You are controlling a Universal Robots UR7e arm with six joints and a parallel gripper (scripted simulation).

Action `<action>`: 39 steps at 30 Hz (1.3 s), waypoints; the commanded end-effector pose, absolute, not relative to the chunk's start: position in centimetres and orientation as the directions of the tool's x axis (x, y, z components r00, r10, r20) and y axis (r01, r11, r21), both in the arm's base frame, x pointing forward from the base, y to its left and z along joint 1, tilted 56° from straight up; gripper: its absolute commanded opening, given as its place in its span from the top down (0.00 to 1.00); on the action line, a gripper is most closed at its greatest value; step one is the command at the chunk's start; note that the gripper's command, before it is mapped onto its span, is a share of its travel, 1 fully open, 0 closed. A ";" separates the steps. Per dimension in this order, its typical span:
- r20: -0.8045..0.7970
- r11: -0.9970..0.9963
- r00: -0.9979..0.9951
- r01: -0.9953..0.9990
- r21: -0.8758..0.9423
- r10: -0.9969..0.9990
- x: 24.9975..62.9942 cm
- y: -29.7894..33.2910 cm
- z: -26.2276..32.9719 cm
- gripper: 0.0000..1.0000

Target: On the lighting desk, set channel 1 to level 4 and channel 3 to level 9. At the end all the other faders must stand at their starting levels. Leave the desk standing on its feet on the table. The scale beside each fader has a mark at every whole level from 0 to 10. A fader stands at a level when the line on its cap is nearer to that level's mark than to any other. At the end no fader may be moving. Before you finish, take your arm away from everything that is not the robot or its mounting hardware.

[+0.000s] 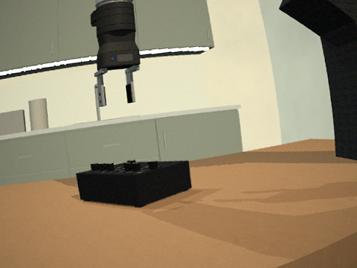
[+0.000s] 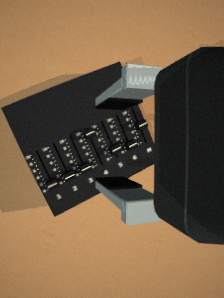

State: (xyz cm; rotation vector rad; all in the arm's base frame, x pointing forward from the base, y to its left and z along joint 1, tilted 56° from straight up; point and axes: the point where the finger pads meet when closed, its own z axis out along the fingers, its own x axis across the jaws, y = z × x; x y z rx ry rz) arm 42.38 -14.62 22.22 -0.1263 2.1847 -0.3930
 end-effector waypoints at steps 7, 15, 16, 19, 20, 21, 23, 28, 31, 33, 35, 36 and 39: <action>-0.616 0.815 -0.582 -0.150 -0.559 -0.530 44.2 -15.5 23.6 0.00; -0.458 0.658 -0.527 -0.289 -0.695 -0.715 45.5 -16.0 24.3 0.00; -0.427 0.626 -0.514 -0.313 -0.714 -0.744 45.7 -16.0 24.4 0.00; -0.326 0.519 -0.467 -0.380 -0.766 -0.822 46.4 -16.2 24.7 0.00; -0.290 0.480 -0.448 -0.401 -0.780 -0.846 46.7 -16.3 24.7 0.00; -0.253 0.440 -0.429 -0.421 -0.793 -0.867 46.9 -16.4 24.8 0.00; -0.178 0.358 -0.388 -0.460 -0.813 -0.904 47.4 -16.5 24.9 0.00; -0.005 0.162 -0.285 -0.530 -0.832 -0.959 48.6 -16.7 25.1 0.00; 0.066 0.080 -0.239 -0.553 -0.830 -0.969 49.0 -16.8 25.1 0.00; 0.120 0.015 -0.201 -0.567 -0.824 -0.972 49.2 -16.8 25.1 0.00; 0.189 -0.066 -0.153 -0.582 -0.811 -0.970 49.6 -16.9 25.1 0.00; 0.221 -0.105 -0.129 -0.587 -0.802 -0.967 49.8 -16.9 25.1 0.00; 0.312 -0.215 -0.061 -0.598 -0.772 -0.948 50.3 -17.1 25.0 0.00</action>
